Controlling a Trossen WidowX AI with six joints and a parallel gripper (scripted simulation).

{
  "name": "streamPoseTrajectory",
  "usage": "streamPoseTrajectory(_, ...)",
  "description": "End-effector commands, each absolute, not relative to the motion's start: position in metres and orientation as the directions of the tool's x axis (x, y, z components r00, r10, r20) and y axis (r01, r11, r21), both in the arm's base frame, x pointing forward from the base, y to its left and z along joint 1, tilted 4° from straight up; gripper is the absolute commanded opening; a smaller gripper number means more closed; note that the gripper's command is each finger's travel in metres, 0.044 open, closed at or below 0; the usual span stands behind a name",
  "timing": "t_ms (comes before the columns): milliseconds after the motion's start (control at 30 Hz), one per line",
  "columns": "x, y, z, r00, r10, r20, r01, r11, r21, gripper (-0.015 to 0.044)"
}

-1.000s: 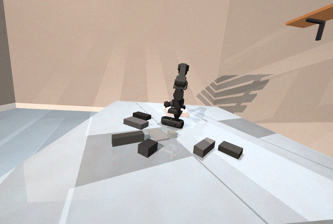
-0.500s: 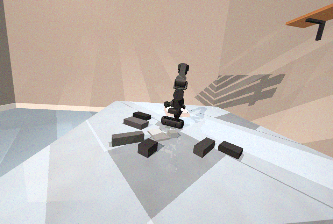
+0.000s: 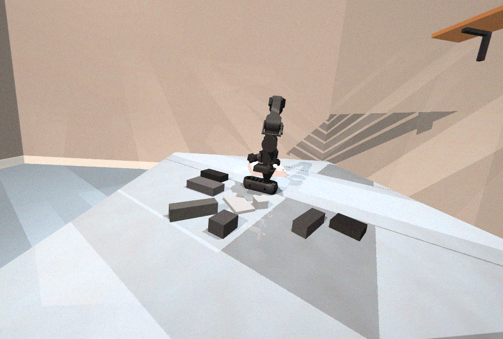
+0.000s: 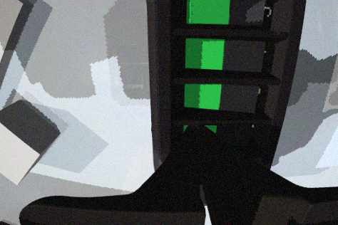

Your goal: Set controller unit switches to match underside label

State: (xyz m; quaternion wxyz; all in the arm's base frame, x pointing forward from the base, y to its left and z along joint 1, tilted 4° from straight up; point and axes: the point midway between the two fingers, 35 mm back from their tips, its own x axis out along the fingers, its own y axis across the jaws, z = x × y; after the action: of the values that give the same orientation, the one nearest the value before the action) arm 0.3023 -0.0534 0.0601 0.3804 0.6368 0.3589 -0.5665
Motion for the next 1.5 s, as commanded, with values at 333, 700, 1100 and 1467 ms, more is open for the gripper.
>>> streamPoseTrajectory(333,0.299,-0.05,0.105,0.098,0.026,-0.995,0.887,-0.456,0.075,0.0)
streamPoseTrajectory(700,0.307,-0.036,0.099,0.098,0.028,-0.995,0.887,-0.456,0.075,0.0)
streamPoseTrajectory(1100,0.309,-0.036,0.079,0.098,0.028,-0.995,0.887,-0.456,0.075,0.0)
streamPoseTrajectory(1467,0.31,-0.035,0.065,0.098,0.028,-0.995,0.887,-0.456,0.075,0.0)
